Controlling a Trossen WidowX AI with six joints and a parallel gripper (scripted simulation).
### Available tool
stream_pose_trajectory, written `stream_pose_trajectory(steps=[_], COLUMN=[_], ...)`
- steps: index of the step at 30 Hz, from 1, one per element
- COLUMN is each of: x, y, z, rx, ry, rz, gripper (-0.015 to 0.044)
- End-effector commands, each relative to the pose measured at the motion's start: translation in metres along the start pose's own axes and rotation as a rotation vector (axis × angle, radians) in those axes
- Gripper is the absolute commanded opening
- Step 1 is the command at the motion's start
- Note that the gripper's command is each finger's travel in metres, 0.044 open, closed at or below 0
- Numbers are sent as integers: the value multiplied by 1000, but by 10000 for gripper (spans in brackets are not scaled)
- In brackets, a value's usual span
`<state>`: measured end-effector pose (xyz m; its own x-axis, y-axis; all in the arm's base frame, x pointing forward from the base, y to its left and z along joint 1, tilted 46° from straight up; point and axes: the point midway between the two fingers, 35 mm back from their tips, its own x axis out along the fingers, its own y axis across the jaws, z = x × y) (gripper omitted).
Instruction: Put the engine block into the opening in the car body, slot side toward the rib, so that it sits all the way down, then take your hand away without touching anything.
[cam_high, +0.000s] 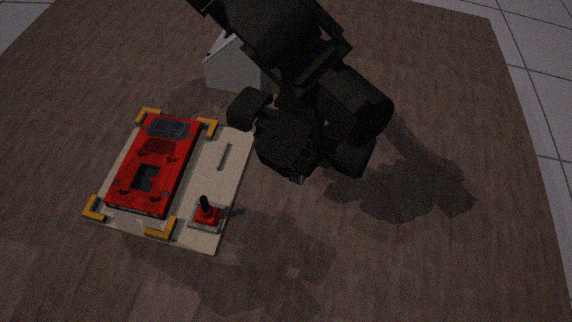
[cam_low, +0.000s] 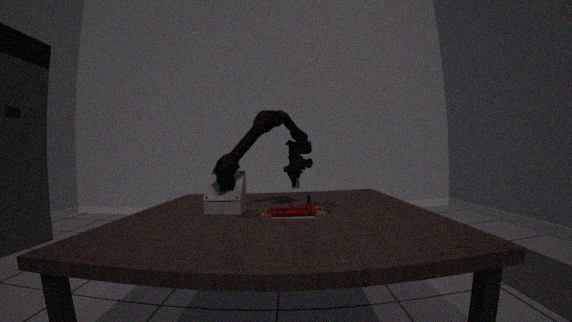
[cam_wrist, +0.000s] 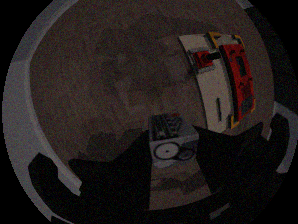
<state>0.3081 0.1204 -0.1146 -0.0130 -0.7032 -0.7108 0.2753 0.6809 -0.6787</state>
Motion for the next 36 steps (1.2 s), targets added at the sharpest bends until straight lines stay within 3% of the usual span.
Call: stream_pose_trajectory(steps=[1,14,20,30,36], x=[-14,-50,-23,-26,-25], y=[0,-5,-4,-4,-3], z=[1,-3,-3,-4,-9], rx=[10,11,11,11,8], ry=[2,5,4,-38,-166], rz=[7,0,-1,-1,-2], gripper=[0,0,0,0,0])
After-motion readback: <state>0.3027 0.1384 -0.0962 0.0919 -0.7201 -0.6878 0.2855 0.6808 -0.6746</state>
